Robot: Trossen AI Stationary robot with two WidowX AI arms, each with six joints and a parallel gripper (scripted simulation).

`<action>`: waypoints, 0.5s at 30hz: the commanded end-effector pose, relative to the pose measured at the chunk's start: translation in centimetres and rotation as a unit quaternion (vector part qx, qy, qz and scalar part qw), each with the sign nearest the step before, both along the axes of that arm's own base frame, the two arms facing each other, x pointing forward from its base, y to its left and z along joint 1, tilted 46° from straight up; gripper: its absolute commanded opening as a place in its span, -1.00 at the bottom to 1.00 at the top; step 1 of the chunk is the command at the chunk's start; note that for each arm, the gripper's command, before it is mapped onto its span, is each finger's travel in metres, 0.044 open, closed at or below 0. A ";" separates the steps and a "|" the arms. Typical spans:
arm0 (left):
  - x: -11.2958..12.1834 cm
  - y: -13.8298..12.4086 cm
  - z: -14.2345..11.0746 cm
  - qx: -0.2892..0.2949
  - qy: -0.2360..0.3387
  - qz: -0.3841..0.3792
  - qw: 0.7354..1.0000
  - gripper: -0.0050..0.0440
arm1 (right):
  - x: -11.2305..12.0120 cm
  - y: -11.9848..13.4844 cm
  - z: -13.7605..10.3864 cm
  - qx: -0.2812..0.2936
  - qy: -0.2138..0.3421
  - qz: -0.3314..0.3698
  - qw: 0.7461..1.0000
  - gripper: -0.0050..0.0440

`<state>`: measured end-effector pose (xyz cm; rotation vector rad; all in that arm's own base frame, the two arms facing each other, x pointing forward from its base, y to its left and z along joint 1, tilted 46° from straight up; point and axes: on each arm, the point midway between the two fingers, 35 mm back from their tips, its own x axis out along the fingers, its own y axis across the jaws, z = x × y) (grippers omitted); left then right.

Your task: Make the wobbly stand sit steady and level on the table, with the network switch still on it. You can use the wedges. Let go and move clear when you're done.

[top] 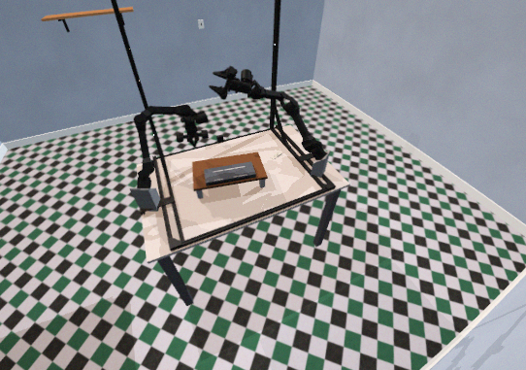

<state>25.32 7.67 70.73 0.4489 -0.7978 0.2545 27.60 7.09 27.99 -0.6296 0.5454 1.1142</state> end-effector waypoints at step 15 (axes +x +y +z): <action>-13.7 -4.1 7.8 0.025 -0.253 -0.017 0.967 1.00 | 0.0 0.0 0.0 0.000 0.000 0.000 1.000 -0.80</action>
